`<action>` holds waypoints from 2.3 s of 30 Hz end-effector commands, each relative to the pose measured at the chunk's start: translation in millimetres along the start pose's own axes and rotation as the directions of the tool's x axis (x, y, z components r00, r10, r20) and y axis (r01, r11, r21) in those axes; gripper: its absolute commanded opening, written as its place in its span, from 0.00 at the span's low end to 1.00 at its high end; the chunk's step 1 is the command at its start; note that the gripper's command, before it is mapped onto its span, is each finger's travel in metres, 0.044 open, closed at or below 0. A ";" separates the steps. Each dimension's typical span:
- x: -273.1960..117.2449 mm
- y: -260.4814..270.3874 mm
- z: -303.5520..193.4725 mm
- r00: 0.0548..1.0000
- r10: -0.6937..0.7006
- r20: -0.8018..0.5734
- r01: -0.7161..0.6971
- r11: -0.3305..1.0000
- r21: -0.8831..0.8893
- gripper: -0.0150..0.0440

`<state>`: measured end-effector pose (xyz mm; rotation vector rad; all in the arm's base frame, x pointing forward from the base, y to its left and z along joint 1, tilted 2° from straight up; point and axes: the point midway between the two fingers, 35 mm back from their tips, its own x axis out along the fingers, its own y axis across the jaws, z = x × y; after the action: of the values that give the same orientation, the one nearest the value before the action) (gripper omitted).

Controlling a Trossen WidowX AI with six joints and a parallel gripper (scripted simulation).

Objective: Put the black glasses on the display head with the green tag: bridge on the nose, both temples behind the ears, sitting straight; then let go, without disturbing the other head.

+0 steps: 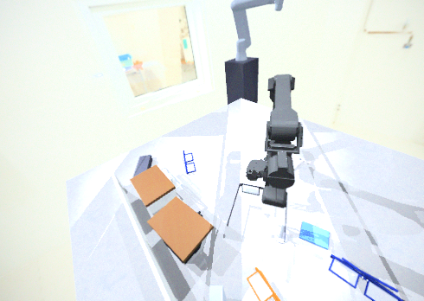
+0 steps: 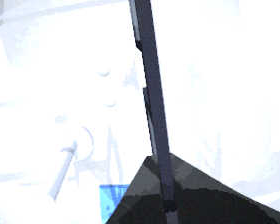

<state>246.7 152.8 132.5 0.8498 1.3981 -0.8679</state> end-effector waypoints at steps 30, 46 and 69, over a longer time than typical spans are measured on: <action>-4.2 -53.8 140.3 1.000 0.002 0.019 0.010 0.815 -0.580 0.25; -3.9 -100.7 188.4 1.000 -0.006 0.025 0.023 0.610 -0.792 0.25; 10.1 -101.0 192.1 1.000 -0.006 0.026 0.024 0.600 -0.800 0.25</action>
<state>243.3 -63.6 128.5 0.1178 1.5588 -0.1654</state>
